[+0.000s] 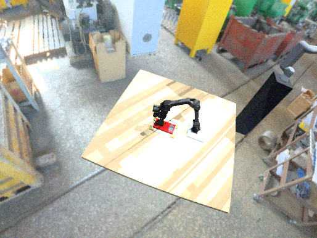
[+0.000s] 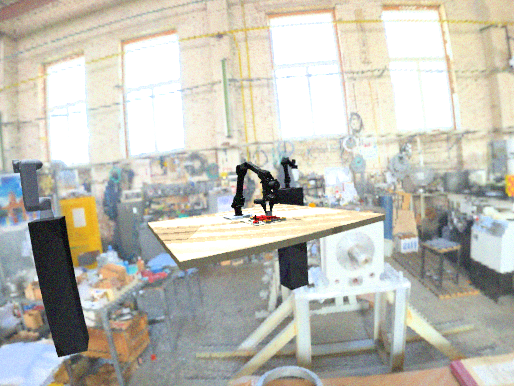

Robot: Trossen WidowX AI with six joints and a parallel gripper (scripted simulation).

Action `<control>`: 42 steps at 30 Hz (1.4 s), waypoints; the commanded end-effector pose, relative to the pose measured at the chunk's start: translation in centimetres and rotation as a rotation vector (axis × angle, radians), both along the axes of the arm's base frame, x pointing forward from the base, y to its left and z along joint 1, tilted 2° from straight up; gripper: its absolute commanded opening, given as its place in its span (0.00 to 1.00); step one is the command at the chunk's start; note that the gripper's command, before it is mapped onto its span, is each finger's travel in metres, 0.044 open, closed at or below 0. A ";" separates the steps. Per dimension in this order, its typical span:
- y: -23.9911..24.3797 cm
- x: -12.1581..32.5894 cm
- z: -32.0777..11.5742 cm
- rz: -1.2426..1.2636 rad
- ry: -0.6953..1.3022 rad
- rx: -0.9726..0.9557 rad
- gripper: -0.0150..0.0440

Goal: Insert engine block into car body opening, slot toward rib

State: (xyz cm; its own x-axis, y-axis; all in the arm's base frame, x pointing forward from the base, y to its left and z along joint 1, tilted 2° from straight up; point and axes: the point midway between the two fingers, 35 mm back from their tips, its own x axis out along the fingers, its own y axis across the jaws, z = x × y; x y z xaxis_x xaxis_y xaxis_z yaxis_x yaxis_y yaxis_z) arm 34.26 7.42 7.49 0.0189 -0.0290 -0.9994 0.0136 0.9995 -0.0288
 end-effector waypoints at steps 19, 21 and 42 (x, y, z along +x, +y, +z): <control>0.0 0.0 -0.3 -0.005 0.000 0.001 0.52; 0.0 0.0 -0.4 -0.004 0.000 0.001 0.52; 0.0 0.0 -0.6 0.002 0.000 0.001 0.52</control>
